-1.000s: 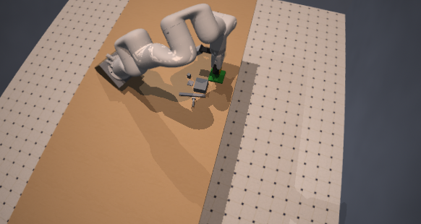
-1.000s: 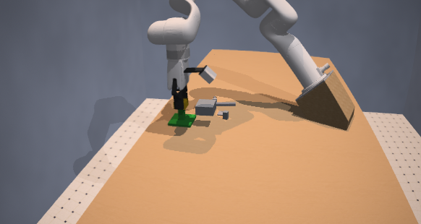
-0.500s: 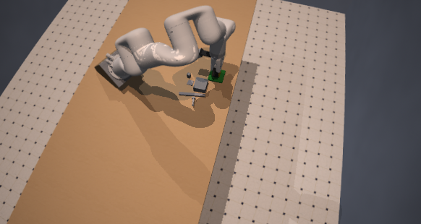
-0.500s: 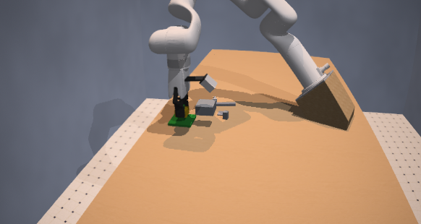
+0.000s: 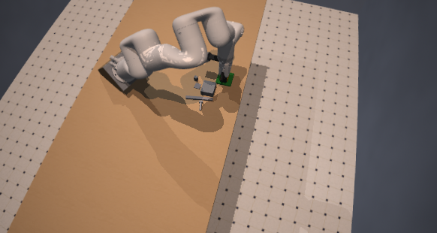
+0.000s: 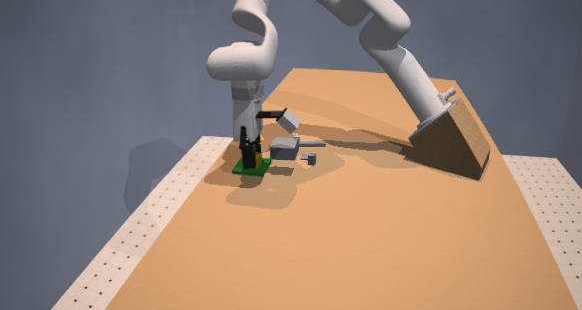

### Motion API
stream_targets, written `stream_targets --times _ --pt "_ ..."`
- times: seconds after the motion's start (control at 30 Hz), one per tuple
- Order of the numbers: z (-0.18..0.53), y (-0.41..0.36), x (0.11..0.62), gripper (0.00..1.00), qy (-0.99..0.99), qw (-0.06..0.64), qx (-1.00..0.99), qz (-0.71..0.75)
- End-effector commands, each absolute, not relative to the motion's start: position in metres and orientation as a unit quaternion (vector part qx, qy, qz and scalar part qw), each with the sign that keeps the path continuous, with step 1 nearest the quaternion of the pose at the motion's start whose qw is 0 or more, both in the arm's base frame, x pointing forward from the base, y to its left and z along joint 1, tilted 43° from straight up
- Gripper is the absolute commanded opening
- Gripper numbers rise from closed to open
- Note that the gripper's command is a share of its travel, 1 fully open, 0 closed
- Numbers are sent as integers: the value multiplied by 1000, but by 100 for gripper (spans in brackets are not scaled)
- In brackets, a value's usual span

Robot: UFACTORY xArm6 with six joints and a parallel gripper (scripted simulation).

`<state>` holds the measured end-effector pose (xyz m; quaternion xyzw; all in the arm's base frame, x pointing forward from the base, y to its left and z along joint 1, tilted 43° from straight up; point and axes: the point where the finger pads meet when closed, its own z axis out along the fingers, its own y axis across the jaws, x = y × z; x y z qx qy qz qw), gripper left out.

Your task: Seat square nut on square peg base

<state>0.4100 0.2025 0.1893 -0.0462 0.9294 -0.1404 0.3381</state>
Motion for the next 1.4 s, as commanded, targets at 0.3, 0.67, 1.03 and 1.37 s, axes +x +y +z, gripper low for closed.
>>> stream_targets --times 0.3,0.67,1.03,1.37 --pt "189 203 409 0 930 338 -46 -140" --pt "189 203 409 100 930 338 -46 -140" --pt "189 203 409 100 930 338 -46 -140" --pt "258 230 358 100 925 349 -42 -144"
